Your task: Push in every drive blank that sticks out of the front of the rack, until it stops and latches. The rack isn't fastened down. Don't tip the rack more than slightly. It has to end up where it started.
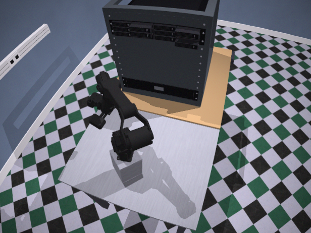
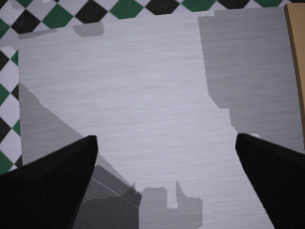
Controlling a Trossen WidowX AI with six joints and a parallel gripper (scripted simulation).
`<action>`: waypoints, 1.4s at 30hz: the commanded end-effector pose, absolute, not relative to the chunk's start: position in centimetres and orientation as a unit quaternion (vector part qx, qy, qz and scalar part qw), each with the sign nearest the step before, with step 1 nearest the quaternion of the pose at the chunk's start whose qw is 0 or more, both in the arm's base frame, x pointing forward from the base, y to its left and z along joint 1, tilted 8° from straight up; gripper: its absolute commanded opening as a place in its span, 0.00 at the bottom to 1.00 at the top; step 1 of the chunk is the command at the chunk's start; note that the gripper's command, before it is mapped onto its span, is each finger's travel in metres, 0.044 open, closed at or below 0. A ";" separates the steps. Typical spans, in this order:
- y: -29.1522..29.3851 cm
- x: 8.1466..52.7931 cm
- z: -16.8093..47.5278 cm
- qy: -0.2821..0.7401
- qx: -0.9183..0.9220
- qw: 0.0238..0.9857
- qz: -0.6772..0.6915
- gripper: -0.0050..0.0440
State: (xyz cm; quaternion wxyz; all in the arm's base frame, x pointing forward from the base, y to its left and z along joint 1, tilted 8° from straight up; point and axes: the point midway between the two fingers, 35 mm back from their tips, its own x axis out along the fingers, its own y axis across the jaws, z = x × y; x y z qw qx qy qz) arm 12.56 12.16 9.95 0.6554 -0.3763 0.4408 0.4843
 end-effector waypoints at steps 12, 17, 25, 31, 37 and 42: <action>12.3 12.7 10.4 0.435 -0.376 0.660 0.484 0.92; 12.3 12.7 10.4 0.435 -0.376 0.660 0.484 0.92; 12.3 12.7 10.4 0.435 -0.376 0.660 0.484 1.00; 12.3 12.7 10.4 0.435 -0.376 0.660 0.484 1.00; 12.3 12.8 10.4 0.434 -0.376 0.660 0.484 1.00; 12.3 12.9 10.4 0.430 -0.379 0.662 0.483 1.00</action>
